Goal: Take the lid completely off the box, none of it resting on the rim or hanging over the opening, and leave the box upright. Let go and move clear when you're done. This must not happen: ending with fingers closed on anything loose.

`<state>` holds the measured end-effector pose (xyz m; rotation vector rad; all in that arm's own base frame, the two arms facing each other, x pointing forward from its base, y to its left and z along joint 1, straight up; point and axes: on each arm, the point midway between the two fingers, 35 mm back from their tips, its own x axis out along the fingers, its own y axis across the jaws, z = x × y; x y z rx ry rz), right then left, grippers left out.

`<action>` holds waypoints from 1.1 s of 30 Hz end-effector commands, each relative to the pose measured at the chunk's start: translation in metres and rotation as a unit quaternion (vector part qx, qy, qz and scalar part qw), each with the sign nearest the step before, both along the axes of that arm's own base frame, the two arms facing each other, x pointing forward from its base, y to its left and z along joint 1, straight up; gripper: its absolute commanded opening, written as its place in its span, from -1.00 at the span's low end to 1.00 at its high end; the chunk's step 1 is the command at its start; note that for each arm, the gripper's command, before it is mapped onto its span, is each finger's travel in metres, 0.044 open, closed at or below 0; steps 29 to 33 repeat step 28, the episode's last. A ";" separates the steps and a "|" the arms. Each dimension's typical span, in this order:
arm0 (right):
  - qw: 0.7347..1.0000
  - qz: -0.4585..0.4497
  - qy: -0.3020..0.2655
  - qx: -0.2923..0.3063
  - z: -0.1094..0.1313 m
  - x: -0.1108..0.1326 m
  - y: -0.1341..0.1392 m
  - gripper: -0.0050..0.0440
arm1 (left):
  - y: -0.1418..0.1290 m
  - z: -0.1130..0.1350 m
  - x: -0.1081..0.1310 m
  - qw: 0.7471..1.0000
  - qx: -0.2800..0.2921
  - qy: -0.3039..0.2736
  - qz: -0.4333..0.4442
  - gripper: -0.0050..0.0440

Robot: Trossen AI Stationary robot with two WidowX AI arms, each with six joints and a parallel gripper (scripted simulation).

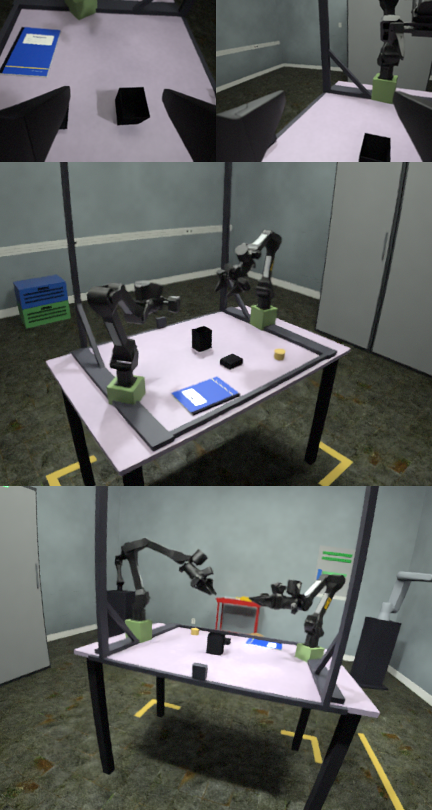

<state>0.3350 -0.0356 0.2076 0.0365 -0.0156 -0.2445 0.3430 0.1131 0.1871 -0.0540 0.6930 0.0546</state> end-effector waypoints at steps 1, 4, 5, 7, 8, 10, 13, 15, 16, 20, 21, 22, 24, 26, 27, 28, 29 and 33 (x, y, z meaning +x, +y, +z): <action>0.999 0.029 -0.025 -0.005 0.044 -0.004 0.009 1.00 | -0.028 0.038 -0.010 0.995 0.013 -0.097 -0.003 0.76; 0.998 0.054 -0.037 -0.012 0.071 -0.010 0.016 1.00 | -0.051 0.066 -0.017 0.985 0.017 -0.173 -0.009 0.76; 0.997 0.061 -0.039 -0.014 0.078 -0.011 0.018 1.00 | -0.059 0.074 -0.019 0.980 0.019 -0.196 -0.011 0.76; 0.996 0.075 -0.033 -0.017 0.088 -0.014 0.022 1.00 | -0.070 0.089 -0.022 0.972 0.020 -0.235 -0.015 0.76; 0.996 0.083 -0.033 -0.019 0.095 -0.016 0.025 1.00 | -0.078 0.098 -0.024 0.966 0.021 -0.258 -0.016 0.76; 0.995 0.096 -0.026 -0.021 0.103 -0.019 0.028 1.00 | -0.089 0.111 -0.027 0.955 0.022 -0.294 -0.019 0.76; 0.994 0.101 -0.026 -0.021 0.107 -0.020 0.029 1.00 | -0.093 0.116 -0.028 0.951 0.023 -0.307 -0.020 0.76; 0.994 0.109 -0.021 -0.021 0.111 -0.018 0.031 1.00 | -0.099 0.125 -0.029 0.944 0.024 -0.328 -0.022 0.76; 0.993 0.112 -0.024 -0.022 0.115 -0.019 0.032 1.00 | -0.102 0.128 -0.030 0.941 0.024 -0.337 -0.022 0.76; 0.992 0.121 -0.028 -0.023 0.124 -0.021 0.035 1.00 | -0.111 0.135 -0.028 0.932 0.028 -0.359 -0.025 0.76; 0.992 0.122 -0.027 -0.023 0.124 -0.021 0.035 1.00 | -0.112 0.136 -0.029 0.931 0.028 -0.363 -0.026 0.76; 0.992 0.122 -0.030 -0.024 0.128 -0.021 0.035 1.00 | -0.113 0.136 -0.028 0.931 0.029 -0.363 -0.026 0.76; 0.992 0.122 -0.030 -0.024 0.128 -0.021 0.035 1.00 | -0.114 0.137 -0.029 0.930 0.029 -0.366 -0.026 0.76; 0.992 0.121 -0.030 -0.024 0.128 -0.021 0.035 1.00 | -0.114 0.137 -0.029 0.930 0.029 -0.366 -0.026 0.76; 0.992 0.121 -0.030 -0.024 0.128 -0.021 0.035 1.00 | -0.114 0.137 -0.029 0.930 0.029 -0.366 -0.026 0.76; 0.992 0.121 -0.030 -0.024 0.128 -0.021 0.035 1.00 | -0.114 0.137 -0.029 0.930 0.029 -0.366 -0.026 0.76; 0.992 0.121 -0.030 -0.024 0.128 -0.021 0.035 1.00 | -0.114 0.137 -0.029 0.930 0.029 -0.366 -0.026 0.76; 0.992 0.121 -0.030 -0.024 0.128 -0.021 0.035 1.00 | -0.114 0.137 -0.029 0.930 0.029 -0.366 -0.026 0.76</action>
